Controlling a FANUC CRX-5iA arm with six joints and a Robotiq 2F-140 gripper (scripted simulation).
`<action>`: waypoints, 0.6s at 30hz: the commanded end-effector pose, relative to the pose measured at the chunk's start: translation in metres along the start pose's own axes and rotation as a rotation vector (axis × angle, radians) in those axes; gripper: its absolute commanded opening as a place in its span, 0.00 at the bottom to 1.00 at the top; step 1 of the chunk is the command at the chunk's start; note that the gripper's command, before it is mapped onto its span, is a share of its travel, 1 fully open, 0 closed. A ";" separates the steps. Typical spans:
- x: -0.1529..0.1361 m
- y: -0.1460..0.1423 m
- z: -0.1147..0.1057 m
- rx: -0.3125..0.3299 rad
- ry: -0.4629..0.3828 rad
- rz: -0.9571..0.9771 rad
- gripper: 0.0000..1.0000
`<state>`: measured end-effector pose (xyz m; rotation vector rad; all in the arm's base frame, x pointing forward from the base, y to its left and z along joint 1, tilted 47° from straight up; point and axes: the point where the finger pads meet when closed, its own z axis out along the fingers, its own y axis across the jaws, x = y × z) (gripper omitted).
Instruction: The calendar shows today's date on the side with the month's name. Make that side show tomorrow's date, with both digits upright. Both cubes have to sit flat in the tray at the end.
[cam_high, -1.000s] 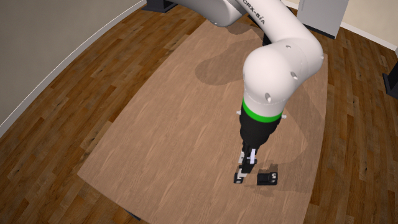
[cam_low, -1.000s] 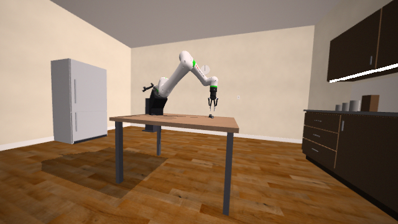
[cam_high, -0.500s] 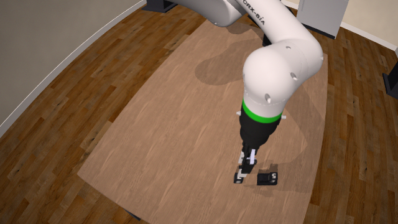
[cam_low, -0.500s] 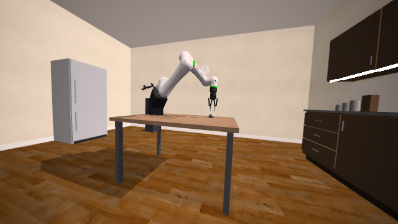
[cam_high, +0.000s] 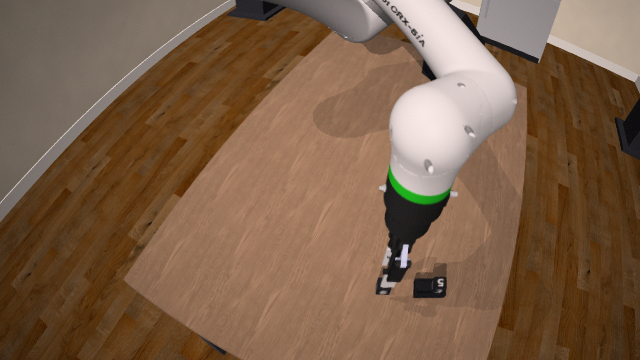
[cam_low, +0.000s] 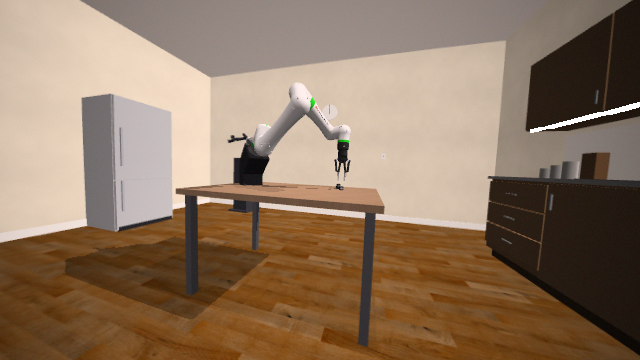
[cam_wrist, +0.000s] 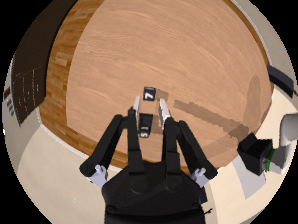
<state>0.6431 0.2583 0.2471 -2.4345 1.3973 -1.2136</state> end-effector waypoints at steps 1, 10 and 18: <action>0.000 0.000 0.003 0.001 0.000 0.000 0.35; 0.000 0.000 0.018 0.001 0.000 0.000 0.35; -0.001 0.000 0.026 0.001 0.000 0.000 0.35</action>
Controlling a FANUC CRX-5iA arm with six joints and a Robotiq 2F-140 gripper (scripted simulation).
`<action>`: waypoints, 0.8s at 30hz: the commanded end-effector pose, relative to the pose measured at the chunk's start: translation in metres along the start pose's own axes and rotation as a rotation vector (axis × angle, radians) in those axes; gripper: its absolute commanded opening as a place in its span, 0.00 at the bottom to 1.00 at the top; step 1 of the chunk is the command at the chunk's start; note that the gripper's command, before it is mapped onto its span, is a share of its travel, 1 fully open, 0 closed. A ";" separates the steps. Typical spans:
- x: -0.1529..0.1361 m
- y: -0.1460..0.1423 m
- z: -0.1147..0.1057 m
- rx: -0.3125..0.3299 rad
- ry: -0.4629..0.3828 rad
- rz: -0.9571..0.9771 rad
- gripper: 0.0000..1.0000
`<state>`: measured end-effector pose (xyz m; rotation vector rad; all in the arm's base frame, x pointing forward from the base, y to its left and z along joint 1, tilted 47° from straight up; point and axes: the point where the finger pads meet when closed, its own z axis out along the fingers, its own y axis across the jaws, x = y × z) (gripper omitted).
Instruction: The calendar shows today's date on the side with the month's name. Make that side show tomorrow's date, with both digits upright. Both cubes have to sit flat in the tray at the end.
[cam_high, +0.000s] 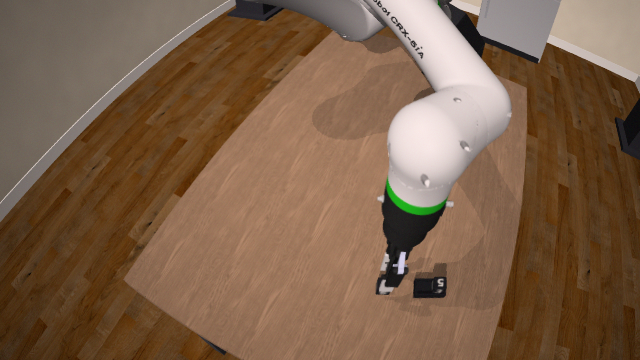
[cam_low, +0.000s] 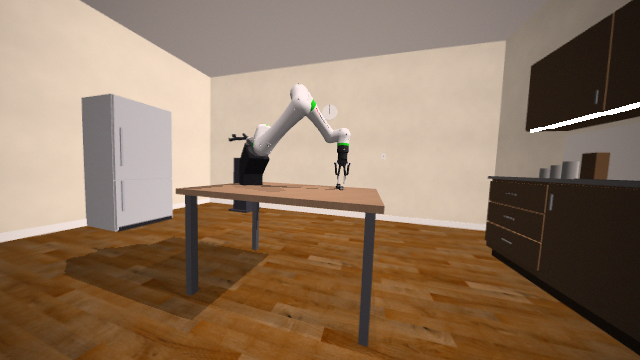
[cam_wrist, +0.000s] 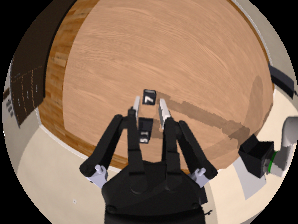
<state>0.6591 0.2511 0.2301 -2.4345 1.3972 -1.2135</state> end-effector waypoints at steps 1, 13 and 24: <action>0.000 0.000 0.003 0.001 0.000 0.000 0.35; 0.000 0.000 0.011 0.001 0.000 0.000 0.35; 0.000 0.000 0.012 0.001 0.000 0.000 0.35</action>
